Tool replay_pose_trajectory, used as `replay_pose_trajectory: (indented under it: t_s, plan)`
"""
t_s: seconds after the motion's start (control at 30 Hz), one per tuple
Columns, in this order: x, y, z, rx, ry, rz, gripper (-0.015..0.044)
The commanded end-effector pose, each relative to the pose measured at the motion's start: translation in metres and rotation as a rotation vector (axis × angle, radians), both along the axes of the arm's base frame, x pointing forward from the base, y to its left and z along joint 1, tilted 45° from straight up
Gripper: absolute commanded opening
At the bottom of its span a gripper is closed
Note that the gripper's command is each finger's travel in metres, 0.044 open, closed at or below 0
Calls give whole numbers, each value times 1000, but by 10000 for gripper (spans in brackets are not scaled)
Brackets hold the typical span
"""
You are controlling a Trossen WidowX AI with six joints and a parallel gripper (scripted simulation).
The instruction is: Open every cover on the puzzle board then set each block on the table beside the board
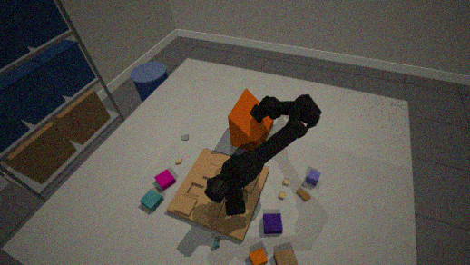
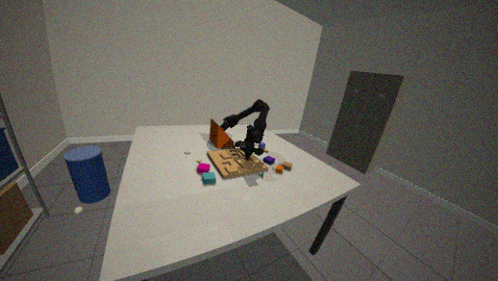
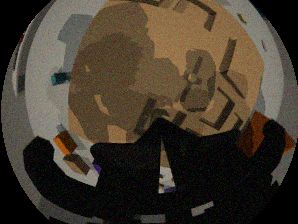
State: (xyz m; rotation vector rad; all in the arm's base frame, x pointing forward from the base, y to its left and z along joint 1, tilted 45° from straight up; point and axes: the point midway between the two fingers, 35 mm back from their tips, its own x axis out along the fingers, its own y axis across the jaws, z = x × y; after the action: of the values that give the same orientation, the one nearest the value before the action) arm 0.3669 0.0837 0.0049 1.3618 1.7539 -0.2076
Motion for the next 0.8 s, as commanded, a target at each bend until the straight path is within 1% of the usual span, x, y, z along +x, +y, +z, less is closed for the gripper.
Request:
replay_pose_trajectory:
  t_s: [0.0,0.43,0.77]
  plan:
    - [0,2,0,1,222,-219,0]
    - [0,1,0,1,233,-230,0]
    - [-1,-6,8,1,241,-238,0]
